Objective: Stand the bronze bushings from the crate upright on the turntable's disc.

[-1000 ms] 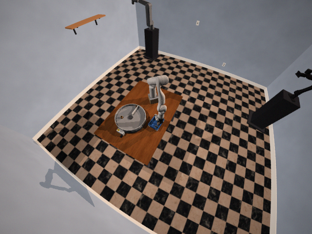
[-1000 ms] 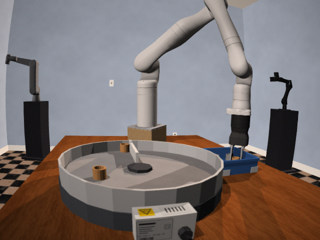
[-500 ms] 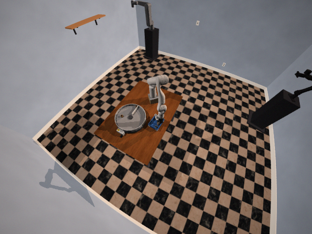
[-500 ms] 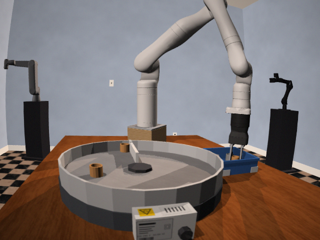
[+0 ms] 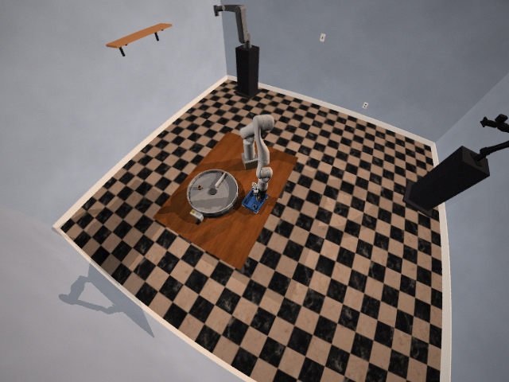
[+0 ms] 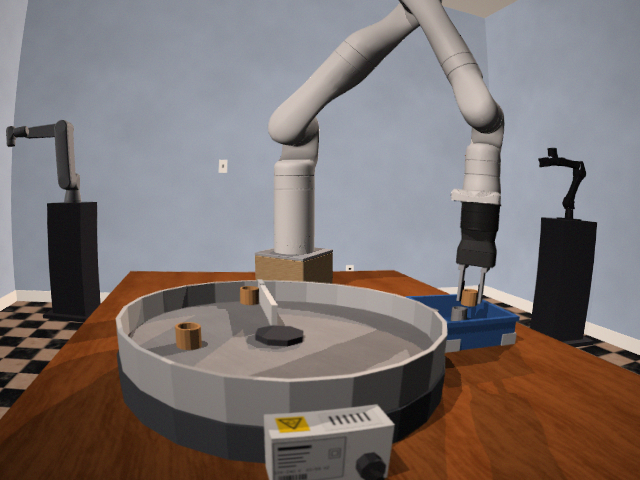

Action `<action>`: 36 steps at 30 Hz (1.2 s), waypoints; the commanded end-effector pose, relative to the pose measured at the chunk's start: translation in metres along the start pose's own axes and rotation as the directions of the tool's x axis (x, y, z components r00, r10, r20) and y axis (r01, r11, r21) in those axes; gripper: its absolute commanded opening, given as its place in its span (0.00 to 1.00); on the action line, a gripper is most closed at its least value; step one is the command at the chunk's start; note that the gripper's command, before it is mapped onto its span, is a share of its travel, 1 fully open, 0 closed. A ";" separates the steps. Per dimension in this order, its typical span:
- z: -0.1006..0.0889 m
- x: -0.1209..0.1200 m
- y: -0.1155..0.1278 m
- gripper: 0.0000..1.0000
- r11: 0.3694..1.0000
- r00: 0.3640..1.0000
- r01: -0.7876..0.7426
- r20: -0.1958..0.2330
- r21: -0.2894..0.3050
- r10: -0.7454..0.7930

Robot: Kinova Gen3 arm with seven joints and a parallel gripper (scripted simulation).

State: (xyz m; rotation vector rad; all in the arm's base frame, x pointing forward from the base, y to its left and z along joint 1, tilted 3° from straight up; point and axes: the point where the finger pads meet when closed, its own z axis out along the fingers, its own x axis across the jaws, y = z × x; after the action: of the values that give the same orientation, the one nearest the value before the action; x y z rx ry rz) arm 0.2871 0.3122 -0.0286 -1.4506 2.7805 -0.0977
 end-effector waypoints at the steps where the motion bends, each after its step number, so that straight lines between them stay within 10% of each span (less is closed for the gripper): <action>1: -0.022 -0.008 0.002 0.00 1.000 1.000 0.003 0.026 -0.003 -0.003; 16: -0.065 -0.007 0.002 0.00 1.000 1.000 0.003 0.026 -0.003 -0.003; 36: -0.069 -0.007 0.002 0.00 1.000 1.000 0.003 0.026 -0.003 -0.003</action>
State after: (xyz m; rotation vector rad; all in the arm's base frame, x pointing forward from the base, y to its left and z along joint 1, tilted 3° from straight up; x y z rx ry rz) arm 0.2867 0.3222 0.0392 -1.4473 2.7605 -0.0766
